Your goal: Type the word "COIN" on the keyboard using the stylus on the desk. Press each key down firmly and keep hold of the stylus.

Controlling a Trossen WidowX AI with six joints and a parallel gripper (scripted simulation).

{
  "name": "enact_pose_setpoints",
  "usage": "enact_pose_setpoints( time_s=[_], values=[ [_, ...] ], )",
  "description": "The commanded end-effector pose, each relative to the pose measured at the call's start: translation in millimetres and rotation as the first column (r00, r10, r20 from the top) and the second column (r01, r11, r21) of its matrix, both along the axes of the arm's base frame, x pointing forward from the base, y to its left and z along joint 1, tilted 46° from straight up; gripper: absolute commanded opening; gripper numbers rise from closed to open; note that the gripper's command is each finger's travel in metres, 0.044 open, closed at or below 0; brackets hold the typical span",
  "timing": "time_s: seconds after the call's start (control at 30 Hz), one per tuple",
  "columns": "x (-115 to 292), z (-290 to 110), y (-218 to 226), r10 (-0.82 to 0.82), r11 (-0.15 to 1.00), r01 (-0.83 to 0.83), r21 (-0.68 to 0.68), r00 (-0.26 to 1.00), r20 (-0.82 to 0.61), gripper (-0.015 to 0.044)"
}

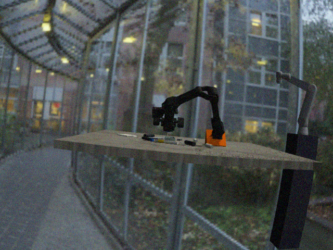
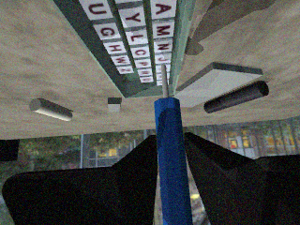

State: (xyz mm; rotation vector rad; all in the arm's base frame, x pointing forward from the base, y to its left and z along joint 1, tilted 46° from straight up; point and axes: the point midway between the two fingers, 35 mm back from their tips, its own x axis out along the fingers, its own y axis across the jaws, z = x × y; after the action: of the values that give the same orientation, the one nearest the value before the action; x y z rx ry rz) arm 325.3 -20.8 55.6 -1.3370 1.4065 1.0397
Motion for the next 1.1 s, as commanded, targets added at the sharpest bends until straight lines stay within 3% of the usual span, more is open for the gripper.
enact_pose_setpoints(
  time_s=[0.0,1.07],
  values=[
    [0.6,-0.4,0.6,-0.002,1.0,0.002,-0.001,1.0,0.001,0.0081],
    [1.6,-8.6,9.9,-0.002,1.0,0.002,0.0,1.0,0.001,0.0081]
  ],
)
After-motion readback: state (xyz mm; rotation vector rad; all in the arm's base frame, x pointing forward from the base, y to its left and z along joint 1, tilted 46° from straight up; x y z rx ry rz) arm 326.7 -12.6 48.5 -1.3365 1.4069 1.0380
